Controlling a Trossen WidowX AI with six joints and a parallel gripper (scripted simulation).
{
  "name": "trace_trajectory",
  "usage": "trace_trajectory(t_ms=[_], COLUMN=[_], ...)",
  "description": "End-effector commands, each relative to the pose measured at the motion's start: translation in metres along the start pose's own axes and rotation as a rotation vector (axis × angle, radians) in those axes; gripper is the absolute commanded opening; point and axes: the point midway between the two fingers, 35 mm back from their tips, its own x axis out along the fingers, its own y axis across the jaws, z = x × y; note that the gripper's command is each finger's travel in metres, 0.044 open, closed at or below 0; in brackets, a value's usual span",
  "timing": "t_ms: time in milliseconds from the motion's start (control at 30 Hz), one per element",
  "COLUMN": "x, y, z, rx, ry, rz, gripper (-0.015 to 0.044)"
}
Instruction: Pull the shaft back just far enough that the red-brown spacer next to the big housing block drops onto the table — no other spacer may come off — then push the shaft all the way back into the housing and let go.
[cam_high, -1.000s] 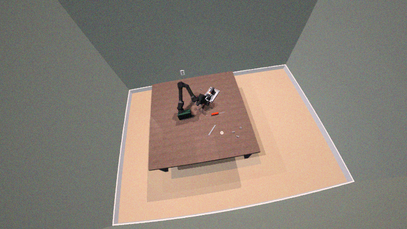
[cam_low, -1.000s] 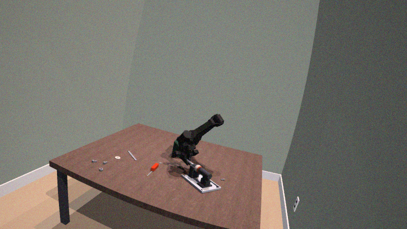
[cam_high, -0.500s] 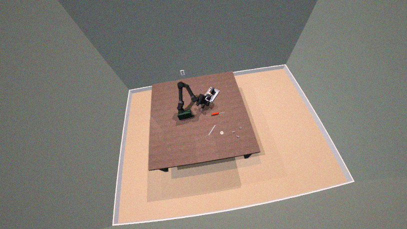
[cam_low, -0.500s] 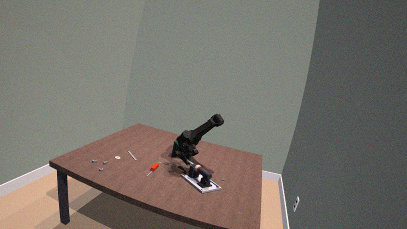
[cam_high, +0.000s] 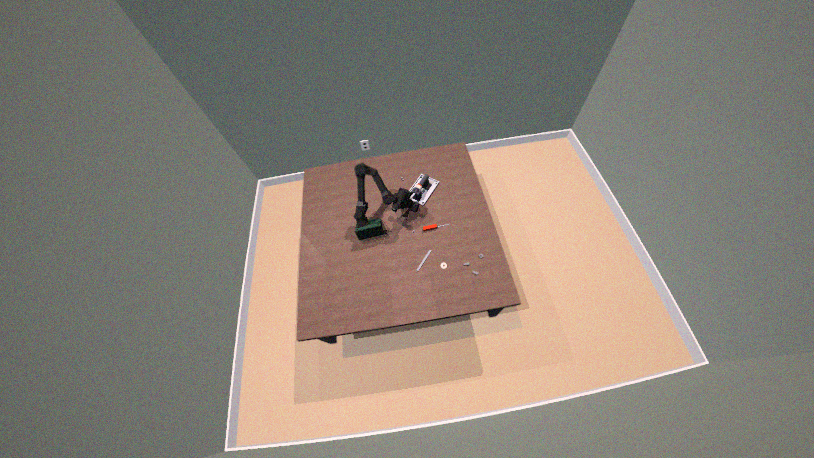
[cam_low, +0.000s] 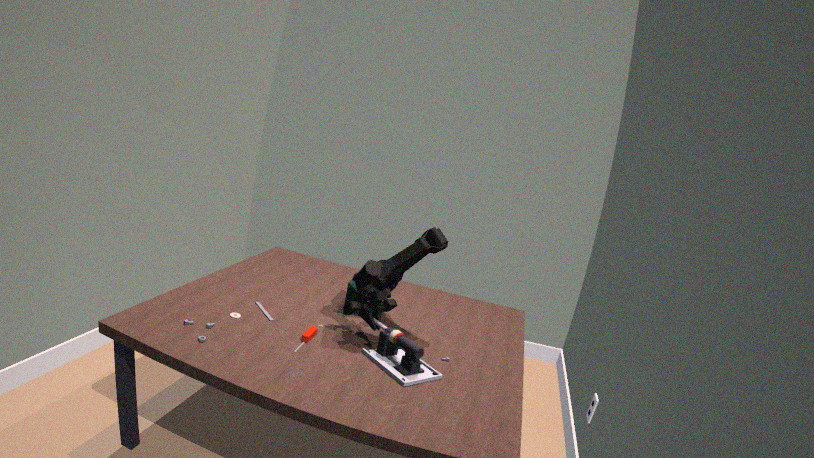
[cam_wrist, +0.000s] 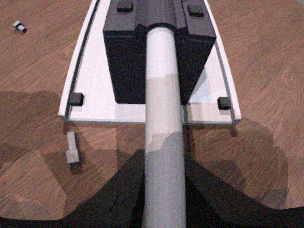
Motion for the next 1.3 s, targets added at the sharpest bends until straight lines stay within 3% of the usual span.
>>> trace_trajectory(t_ms=[0, 1267], x=[-0.0009, -0.0039], y=[0.0003, 0.0003], z=[-0.0007, -0.0037], rx=[-0.002, -0.002], ry=[-0.001, -0.001], rz=[0.003, 0.003], gripper=[0.0000, 0.0000])
